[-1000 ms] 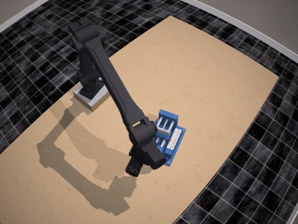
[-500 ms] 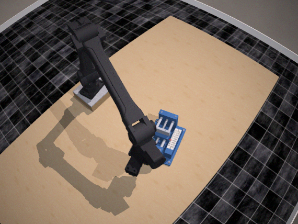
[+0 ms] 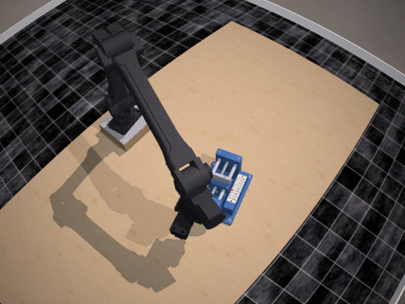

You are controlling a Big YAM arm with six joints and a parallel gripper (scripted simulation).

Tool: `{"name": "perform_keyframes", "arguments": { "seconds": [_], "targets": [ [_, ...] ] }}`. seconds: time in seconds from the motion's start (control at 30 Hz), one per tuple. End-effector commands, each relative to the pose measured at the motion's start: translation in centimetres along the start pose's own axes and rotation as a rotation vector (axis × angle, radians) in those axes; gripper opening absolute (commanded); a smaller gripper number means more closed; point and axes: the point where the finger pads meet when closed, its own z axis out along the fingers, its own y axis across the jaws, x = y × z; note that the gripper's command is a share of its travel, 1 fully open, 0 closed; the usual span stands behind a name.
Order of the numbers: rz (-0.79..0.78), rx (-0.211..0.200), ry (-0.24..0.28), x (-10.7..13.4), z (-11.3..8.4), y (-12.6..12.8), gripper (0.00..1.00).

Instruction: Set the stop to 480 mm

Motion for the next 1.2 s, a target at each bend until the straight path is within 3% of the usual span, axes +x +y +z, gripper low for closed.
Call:
{"name": "perform_keyframes", "arguments": {
  "seconds": [0.0, 0.27, 0.3, 0.5, 0.83, 0.97, 1.07, 1.17],
  "targets": [
    [-0.008, -0.043, -0.025, -0.3, -1.6, 0.7, 0.06],
    [-0.001, -0.047, -0.030, -0.9, -1.9, -0.3, 0.06],
    [-0.001, -0.025, -0.019, -0.6, -1.8, -1.2, 0.06],
    [-0.001, -0.024, -0.019, -0.5, -1.7, -3.0, 0.06],
    [-0.001, -0.023, -0.020, -0.6, -1.3, -3.3, 0.06],
    [-0.001, -0.043, -0.034, -0.9, -0.4, -3.1, 0.06],
    [-0.002, -0.004, -0.007, -0.6, 2.0, -3.6, 0.06],
    [-0.002, 0.001, -0.003, -0.5, 2.1, -3.8, 0.06]
  ]
}}
